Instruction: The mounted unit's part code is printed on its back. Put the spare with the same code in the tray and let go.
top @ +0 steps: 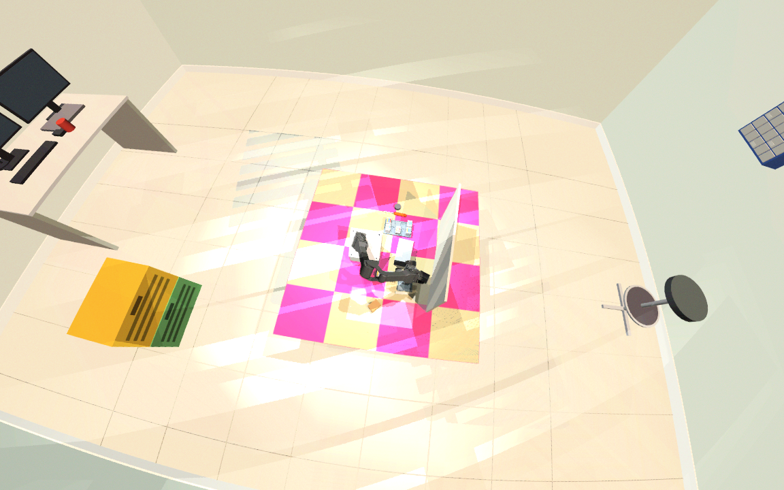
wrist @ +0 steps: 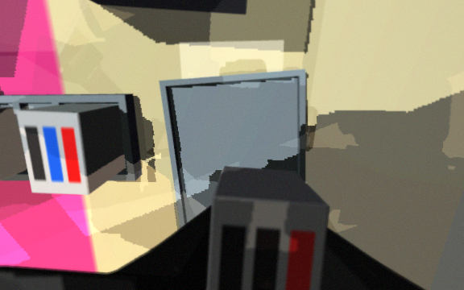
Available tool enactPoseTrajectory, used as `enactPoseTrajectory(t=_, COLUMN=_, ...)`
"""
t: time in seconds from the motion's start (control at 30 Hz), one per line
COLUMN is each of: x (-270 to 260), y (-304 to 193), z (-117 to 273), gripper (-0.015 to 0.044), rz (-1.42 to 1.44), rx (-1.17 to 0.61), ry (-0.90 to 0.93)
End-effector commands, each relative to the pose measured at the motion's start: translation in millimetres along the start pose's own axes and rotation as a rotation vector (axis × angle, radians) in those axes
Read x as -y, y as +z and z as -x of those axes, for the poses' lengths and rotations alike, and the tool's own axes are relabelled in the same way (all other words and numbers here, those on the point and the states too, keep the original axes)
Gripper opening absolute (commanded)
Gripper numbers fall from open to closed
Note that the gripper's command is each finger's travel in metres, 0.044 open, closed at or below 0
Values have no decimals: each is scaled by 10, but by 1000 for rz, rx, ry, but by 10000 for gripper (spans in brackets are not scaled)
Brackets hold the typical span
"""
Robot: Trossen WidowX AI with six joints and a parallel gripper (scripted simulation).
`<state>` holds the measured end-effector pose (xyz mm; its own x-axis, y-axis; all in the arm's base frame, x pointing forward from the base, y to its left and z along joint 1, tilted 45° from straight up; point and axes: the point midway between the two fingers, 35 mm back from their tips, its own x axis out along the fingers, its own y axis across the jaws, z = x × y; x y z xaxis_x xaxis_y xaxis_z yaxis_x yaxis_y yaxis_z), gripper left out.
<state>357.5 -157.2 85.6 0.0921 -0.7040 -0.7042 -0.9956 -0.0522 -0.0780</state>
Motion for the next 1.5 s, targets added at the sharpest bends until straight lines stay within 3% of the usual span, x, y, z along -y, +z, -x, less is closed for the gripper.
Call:
enactPoseTrajectory(t=0.0, x=-23, y=30, z=-52, gripper=0, rz=11, rx=5, ry=4)
enactPoseTrajectory(t=1.47, x=-93, y=1, z=-509, gripper=0, rz=12, rx=-5, ry=3)
